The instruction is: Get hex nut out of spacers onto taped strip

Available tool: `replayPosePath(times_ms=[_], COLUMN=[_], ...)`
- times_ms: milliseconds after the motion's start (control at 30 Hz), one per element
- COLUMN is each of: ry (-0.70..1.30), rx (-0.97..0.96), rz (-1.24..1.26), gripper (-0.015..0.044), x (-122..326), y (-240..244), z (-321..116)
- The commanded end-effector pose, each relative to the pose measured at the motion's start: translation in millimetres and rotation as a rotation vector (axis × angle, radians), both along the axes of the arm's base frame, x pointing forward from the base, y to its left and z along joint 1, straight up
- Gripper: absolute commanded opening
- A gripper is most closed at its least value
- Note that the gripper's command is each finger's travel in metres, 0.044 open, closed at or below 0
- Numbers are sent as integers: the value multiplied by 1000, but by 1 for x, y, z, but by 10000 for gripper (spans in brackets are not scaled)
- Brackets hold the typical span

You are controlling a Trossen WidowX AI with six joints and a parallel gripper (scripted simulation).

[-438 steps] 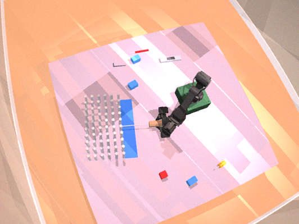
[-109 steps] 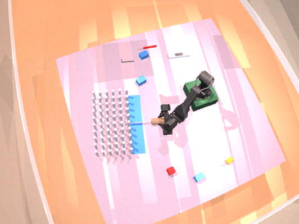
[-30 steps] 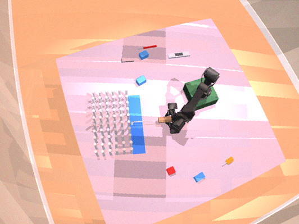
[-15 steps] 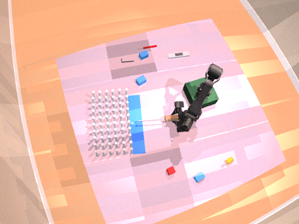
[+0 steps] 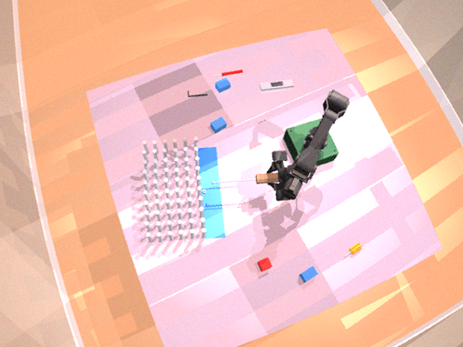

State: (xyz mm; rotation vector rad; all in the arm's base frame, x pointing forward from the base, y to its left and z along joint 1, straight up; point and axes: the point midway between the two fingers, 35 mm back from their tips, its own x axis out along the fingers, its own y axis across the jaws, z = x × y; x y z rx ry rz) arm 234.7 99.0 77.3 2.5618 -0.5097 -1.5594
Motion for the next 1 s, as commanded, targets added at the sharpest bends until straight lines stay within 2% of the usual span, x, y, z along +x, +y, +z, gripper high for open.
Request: replayPosePath(times_ms=[0,133,167,233,967], ry=[-13,-13,-4,-6,6], rx=[-1,-1,6,34,421], rz=[1,3,-6,-40,-654], gripper=[0,0,0,0,0], x=[0,-4,-2,-2,6], y=[-2,-5,-2,1,56], z=[28,48,31,31,36])
